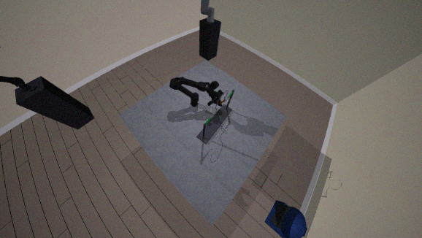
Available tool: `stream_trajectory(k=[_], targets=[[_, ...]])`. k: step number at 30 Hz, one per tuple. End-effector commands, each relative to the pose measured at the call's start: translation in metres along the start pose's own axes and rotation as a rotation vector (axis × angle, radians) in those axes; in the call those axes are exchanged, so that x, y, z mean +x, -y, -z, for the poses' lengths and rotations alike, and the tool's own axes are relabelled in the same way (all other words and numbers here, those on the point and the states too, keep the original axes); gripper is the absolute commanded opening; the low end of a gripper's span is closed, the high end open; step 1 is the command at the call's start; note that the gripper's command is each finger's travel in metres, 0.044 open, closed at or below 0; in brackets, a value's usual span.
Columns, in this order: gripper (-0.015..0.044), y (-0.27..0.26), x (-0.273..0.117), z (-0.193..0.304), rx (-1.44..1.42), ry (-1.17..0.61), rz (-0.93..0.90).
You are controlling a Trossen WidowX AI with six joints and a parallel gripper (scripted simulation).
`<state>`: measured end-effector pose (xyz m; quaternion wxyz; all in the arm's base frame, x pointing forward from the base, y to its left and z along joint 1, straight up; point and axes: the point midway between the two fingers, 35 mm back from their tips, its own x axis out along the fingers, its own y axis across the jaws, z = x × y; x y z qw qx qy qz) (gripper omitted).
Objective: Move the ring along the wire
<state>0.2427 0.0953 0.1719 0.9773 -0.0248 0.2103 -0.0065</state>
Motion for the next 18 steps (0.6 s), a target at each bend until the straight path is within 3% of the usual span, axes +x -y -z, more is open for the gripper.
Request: stream_trajectory(k=[1, 18], targets=[[-0.0150, -0.005, -0.001, -0.002, 0.008, 0.003, 0.001], [-0.0150, -0.023, -0.003, -0.002, 0.010, 0.004, -0.001]])
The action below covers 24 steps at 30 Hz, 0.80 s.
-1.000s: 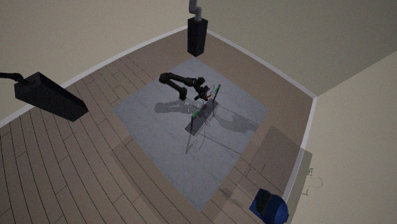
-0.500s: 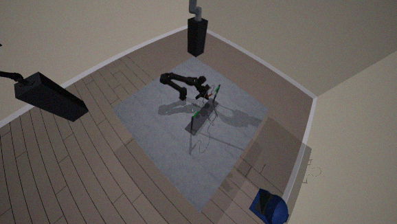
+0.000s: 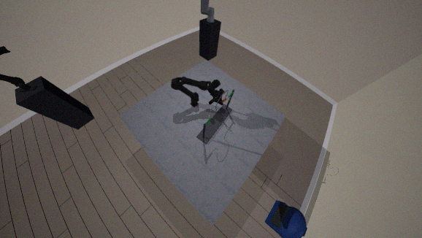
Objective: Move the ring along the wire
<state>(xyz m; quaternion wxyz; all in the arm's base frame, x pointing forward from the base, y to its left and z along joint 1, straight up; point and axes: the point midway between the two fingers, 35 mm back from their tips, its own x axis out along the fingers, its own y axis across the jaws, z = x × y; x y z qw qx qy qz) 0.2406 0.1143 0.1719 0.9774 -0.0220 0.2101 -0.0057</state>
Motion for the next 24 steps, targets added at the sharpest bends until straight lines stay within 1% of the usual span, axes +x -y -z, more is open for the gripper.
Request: stream_trajectory(k=[1, 24], targets=[[-0.0150, -0.005, -0.001, -0.002, 0.005, 0.004, 0.002], [-0.0150, -0.024, -0.002, 0.000, 0.007, 0.005, 0.002]])
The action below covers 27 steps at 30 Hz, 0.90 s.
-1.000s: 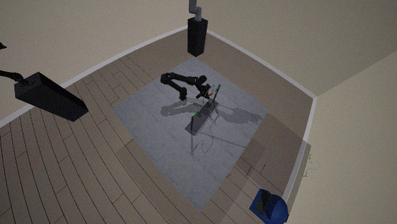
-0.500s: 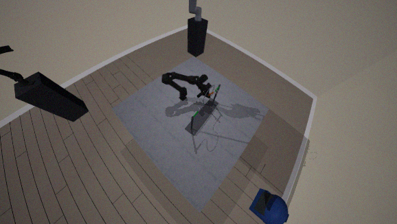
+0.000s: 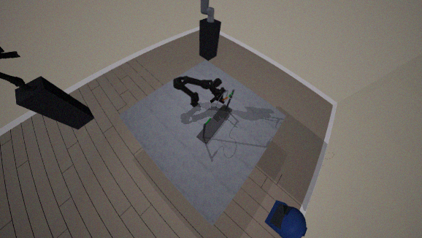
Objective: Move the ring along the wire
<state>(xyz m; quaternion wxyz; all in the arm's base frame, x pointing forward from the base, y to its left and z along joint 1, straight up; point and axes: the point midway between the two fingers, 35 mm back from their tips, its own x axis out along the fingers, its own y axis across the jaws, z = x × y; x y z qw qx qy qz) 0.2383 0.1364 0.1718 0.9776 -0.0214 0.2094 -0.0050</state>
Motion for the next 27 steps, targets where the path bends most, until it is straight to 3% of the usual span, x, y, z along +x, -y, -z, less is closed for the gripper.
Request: stream_trajectory(k=[1, 27], targets=[[-0.0150, -0.002, 0.001, 0.001, 0.006, 0.004, 0.003], [-0.0150, -0.002, 0.007, 0.014, 0.006, 0.004, 0.003]])
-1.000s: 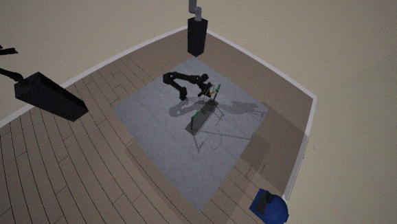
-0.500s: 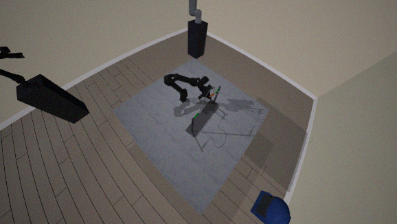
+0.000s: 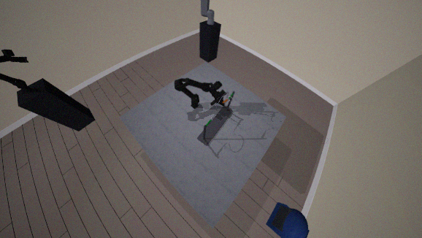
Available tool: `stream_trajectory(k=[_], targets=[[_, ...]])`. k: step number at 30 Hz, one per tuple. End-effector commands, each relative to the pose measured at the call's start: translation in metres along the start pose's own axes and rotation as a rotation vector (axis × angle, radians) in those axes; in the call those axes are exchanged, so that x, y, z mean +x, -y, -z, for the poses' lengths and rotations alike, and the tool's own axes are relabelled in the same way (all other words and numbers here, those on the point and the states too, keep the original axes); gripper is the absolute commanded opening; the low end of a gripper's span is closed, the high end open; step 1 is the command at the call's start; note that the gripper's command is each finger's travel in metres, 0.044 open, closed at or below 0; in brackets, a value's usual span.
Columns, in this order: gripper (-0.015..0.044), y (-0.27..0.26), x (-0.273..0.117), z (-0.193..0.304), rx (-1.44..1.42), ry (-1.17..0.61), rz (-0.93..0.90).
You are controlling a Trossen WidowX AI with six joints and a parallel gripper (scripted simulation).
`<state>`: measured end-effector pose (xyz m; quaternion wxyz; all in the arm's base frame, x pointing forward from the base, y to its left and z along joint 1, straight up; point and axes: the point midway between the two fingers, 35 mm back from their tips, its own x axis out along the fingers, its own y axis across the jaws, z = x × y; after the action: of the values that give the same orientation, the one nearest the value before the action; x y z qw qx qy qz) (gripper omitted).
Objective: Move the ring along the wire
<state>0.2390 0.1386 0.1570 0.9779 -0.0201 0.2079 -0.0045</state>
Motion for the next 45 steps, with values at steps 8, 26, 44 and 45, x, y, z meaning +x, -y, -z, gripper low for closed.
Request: stream_trajectory(k=[8, 26, 44, 45], targets=[[-0.0071, 0.000, 0.000, 0.000, 0.000, 0.000, 0.000], [0.0160, -0.002, -0.024, 0.003, 0.005, -0.014, 0.004], [0.0160, 0.000, -0.050, 0.001, 0.003, -0.003, 0.005], [0.0160, 0.000, -0.050, 0.001, 0.003, -0.003, 0.005]])
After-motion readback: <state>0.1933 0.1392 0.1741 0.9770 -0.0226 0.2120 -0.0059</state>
